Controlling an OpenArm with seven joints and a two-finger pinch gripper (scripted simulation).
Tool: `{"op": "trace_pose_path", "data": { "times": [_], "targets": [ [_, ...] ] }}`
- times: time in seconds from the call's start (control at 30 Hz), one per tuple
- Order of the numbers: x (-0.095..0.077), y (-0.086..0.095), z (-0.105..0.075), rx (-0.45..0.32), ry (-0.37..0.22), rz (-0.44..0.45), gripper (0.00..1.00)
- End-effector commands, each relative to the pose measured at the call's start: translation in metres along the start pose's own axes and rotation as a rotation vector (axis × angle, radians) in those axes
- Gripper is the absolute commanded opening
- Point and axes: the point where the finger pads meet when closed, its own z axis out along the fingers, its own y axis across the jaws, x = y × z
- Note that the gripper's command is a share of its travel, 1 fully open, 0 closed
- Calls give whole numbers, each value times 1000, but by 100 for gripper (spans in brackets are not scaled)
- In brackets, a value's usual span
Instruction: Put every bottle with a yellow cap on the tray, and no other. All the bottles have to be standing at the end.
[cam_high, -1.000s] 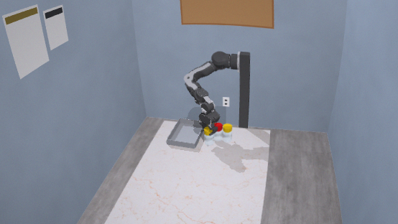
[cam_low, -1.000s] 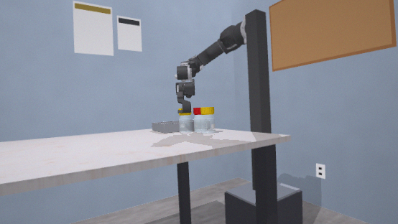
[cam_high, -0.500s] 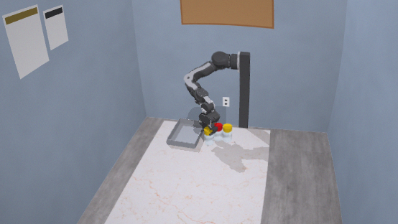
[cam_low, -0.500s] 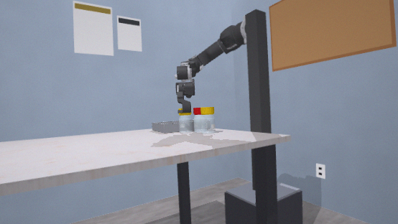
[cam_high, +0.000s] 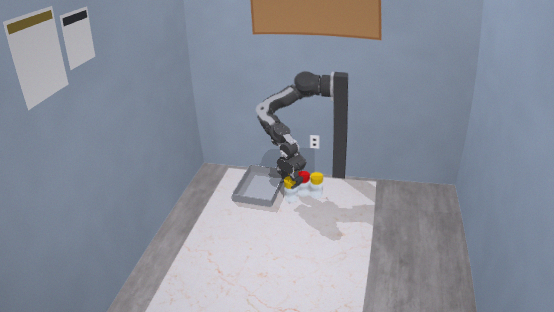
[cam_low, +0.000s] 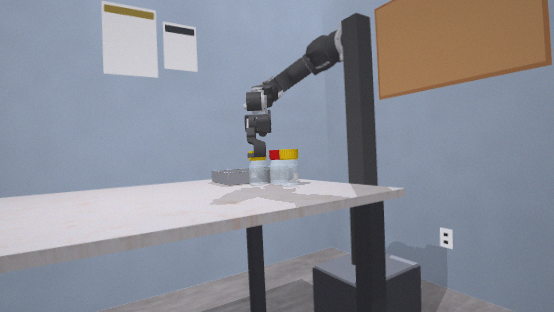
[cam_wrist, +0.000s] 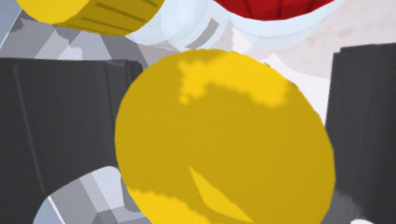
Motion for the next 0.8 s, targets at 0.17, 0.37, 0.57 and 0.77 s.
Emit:
{"op": "trace_pose_path", "data": {
  "times": [0.17,0.37,0.57,0.77],
  "targets": [
    [-1,1,-1,-3,-2,0,0],
    [-1,1,-1,-3,-2,0,0],
    [-1,1,-1,-3,-2,0,0],
    [-1,1,-4,-3,-2,0,0]
  ]
}}
